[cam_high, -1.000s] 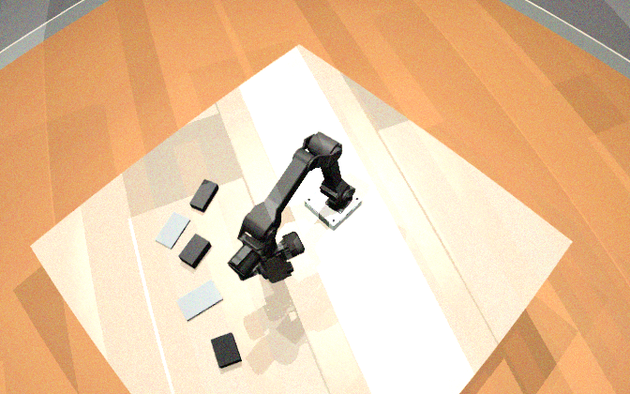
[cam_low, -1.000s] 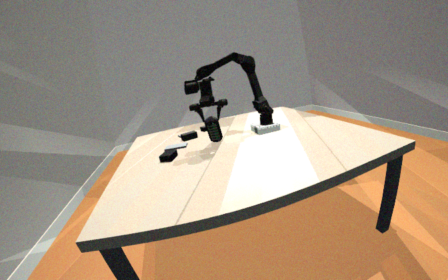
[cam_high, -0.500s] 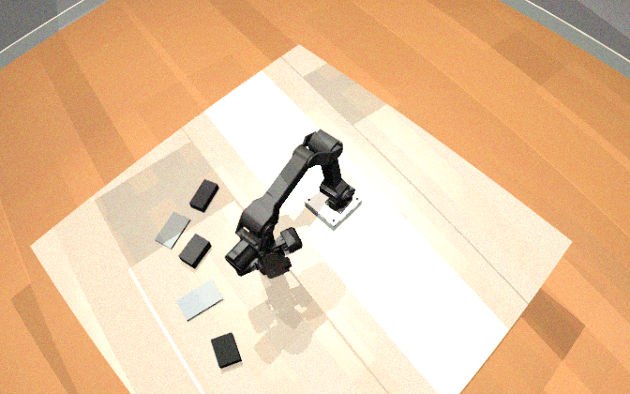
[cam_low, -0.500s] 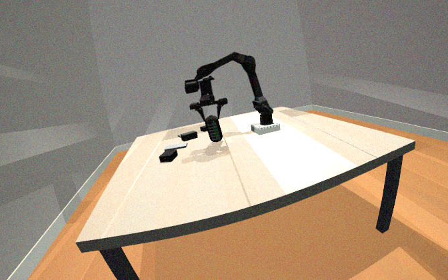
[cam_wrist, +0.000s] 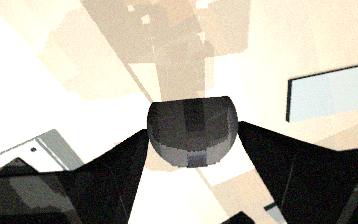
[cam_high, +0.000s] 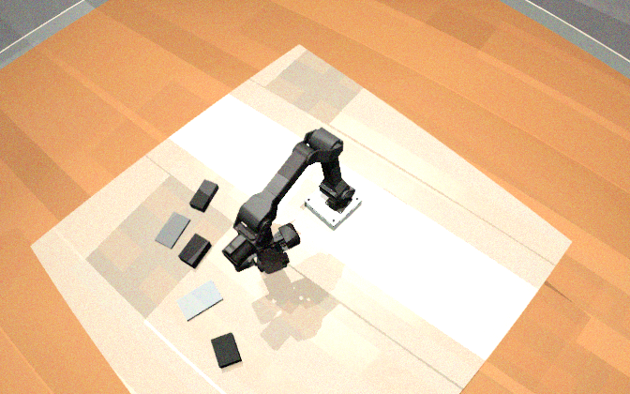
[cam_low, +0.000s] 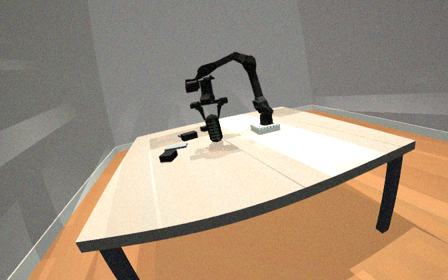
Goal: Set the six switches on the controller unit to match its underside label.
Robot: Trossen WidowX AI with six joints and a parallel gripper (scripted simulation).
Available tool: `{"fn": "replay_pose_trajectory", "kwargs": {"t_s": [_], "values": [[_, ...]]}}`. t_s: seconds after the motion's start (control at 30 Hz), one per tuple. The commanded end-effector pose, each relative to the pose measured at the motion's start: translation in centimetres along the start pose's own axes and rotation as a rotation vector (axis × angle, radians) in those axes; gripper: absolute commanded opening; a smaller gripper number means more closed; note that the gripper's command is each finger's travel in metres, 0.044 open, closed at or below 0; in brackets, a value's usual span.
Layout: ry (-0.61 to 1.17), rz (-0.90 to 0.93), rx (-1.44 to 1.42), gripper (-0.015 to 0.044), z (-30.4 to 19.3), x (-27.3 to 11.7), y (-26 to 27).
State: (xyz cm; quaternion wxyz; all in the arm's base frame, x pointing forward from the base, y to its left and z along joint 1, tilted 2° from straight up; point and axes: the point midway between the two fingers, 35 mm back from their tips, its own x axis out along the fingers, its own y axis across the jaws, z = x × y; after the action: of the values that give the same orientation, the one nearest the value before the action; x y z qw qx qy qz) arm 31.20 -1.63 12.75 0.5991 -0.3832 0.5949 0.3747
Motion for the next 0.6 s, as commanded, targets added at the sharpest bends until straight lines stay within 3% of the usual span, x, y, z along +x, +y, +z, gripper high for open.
{"fn": "replay_pose_trajectory", "kwargs": {"t_s": [0.0, 0.57], "values": [[0.013, 0.002, 0.0, 0.0338, -0.71, 0.06, 0.01], [0.013, 0.002, 0.0, 0.0338, -1.53, -0.07, 0.01]]}}
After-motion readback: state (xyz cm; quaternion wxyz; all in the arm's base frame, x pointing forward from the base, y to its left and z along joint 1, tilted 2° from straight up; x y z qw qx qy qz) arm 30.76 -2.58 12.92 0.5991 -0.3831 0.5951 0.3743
